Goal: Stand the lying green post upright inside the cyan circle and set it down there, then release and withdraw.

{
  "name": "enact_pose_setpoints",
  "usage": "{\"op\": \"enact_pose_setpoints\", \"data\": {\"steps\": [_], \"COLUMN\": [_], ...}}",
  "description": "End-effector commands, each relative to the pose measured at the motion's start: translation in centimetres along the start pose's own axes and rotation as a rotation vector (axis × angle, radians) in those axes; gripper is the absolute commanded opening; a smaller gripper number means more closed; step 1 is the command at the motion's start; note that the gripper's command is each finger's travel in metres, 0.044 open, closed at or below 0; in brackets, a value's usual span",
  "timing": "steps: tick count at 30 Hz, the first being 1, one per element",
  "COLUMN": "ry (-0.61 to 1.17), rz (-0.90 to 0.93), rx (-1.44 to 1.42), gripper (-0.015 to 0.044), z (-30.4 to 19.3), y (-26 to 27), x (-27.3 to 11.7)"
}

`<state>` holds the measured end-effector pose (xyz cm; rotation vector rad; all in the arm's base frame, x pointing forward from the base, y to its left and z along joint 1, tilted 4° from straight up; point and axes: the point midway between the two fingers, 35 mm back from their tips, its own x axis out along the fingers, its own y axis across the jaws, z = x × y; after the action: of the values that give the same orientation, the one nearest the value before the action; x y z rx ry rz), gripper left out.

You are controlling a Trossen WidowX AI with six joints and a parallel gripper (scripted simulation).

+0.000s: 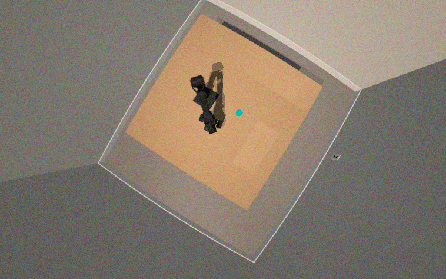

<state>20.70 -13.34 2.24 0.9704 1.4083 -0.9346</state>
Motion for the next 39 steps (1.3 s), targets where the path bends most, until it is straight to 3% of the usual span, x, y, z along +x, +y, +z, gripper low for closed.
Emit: {"op": "enact_pose_setpoints", "data": {"steps": [1,39], "ry": [-0.005,-0.006], "rz": [-0.004,-0.004], "rx": [0.005,0.001], "gripper": [0.0023,0.0023], "z": [0.2,0.0], "y": [0.0,0.0], "x": [-0.7,-11.8]}}
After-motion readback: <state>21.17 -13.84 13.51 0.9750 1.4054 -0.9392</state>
